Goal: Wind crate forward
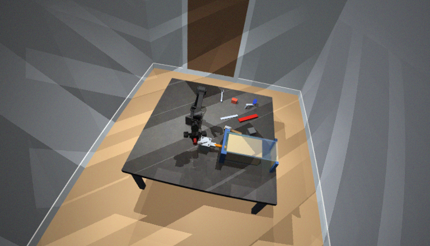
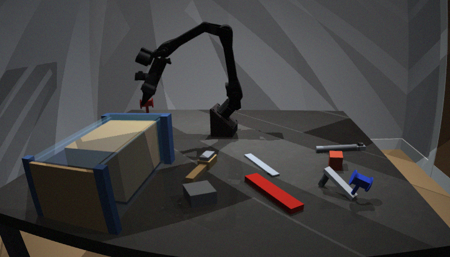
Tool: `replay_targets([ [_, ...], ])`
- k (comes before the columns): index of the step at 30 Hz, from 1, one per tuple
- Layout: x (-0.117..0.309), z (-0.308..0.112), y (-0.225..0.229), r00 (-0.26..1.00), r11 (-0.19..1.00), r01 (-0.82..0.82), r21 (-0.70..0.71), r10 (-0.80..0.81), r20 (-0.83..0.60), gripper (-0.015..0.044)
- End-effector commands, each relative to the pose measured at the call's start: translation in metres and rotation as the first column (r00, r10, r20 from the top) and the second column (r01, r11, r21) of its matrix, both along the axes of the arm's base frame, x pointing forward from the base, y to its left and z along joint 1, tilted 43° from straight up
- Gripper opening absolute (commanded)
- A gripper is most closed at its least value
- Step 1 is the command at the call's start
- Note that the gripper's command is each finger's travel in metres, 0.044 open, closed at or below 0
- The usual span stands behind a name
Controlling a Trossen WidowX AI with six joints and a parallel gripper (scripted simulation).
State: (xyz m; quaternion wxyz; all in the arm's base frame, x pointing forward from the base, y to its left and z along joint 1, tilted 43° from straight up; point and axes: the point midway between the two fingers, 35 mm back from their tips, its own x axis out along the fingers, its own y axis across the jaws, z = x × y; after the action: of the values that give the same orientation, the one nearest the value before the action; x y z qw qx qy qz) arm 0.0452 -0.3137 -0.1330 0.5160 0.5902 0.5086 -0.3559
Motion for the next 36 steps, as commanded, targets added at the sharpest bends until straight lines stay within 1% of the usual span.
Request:
replay_targets([
  [1,0.011,-0.012,-0.001,1.0,1.0,-0.01,0.008,0.01,0.013,0.0],
  [36,0.04,-0.024,-0.025,1.0,1.0,-0.01,0.006,0.01,0.016,0.0],
])
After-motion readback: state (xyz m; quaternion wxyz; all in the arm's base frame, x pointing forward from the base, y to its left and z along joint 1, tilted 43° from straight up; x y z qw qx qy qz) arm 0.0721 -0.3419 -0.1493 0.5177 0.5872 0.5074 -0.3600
